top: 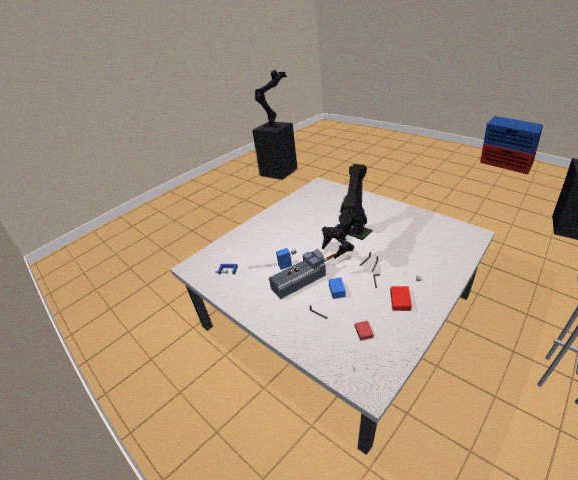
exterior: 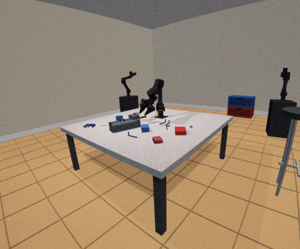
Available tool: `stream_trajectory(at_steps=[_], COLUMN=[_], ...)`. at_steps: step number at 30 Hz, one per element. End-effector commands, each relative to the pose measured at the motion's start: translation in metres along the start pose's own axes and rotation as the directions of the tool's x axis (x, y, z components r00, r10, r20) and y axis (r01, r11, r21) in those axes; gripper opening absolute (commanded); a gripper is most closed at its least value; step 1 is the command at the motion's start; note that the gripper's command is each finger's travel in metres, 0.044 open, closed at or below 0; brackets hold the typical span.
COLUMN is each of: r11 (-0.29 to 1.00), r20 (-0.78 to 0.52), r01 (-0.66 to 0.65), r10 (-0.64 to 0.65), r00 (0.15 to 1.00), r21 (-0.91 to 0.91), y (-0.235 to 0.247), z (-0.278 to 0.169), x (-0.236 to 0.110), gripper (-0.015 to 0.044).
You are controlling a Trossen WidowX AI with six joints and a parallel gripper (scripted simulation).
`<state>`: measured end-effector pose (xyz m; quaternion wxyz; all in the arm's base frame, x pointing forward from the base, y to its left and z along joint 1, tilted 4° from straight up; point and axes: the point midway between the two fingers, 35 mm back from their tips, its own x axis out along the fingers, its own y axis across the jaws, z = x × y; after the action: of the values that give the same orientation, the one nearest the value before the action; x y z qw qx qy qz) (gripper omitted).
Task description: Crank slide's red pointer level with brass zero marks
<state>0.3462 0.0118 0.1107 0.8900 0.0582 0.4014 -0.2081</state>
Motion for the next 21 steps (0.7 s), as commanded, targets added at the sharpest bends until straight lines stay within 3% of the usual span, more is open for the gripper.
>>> stream_trajectory(at_steps=[1, 12, 21], r11=[1.0, 1.0, 1.0], r20=[0.018, 0.01, -0.043], r01=[-0.009, -0.005, -0.01], r10=[0.008, 0.005, 0.01], r00=[1.0, 1.0, 0.999], r21=[0.013, 0.007, -0.002], y=[0.002, -0.002, -0.018], z=[0.02, 0.061, 0.088], x=[-0.016, -0.063, -0.04], gripper=[0.044, 0.044, 0.044])
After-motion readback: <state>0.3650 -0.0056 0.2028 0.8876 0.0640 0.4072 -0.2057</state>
